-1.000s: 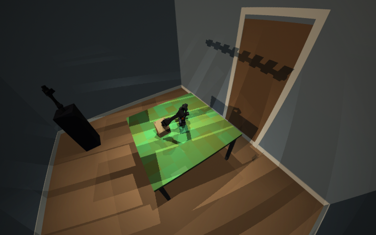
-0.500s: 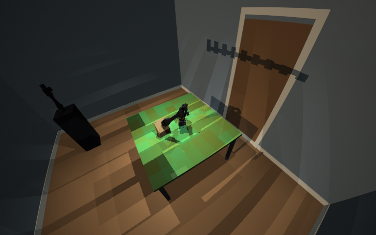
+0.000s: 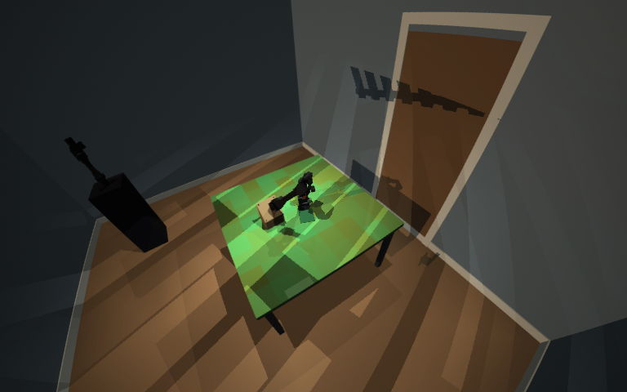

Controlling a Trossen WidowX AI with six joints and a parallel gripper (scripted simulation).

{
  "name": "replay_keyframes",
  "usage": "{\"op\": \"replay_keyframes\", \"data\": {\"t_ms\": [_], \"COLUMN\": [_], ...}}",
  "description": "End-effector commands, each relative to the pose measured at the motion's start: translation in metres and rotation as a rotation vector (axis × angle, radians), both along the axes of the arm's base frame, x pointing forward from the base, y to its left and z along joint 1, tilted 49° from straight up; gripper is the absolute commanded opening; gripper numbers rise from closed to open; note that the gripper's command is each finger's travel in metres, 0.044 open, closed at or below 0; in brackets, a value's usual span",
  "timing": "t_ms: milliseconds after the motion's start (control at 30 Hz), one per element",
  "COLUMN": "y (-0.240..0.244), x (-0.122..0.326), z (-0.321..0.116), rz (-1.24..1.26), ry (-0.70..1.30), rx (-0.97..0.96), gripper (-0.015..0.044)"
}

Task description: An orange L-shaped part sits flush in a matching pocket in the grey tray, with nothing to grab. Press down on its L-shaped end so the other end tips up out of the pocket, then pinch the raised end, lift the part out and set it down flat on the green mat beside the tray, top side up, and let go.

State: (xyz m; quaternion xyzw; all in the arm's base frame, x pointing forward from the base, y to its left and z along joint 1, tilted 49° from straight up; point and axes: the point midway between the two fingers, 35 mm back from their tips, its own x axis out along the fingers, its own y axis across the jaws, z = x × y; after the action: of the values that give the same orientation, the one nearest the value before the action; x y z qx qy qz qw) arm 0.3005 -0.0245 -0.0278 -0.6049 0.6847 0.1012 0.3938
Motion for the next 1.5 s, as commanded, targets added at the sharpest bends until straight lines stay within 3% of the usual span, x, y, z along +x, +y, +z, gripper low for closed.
{"op": "replay_keyframes", "data": {"t_ms": [0, 1467], "y": [0.006, 0.057], "x": [0.001, -0.002], "z": [0.005, 0.050], "rz": [-0.002, -0.001], "ry": [-0.006, -0.003], "rx": [0.005, 0.006], "gripper": [0.0000, 0.0000]}}
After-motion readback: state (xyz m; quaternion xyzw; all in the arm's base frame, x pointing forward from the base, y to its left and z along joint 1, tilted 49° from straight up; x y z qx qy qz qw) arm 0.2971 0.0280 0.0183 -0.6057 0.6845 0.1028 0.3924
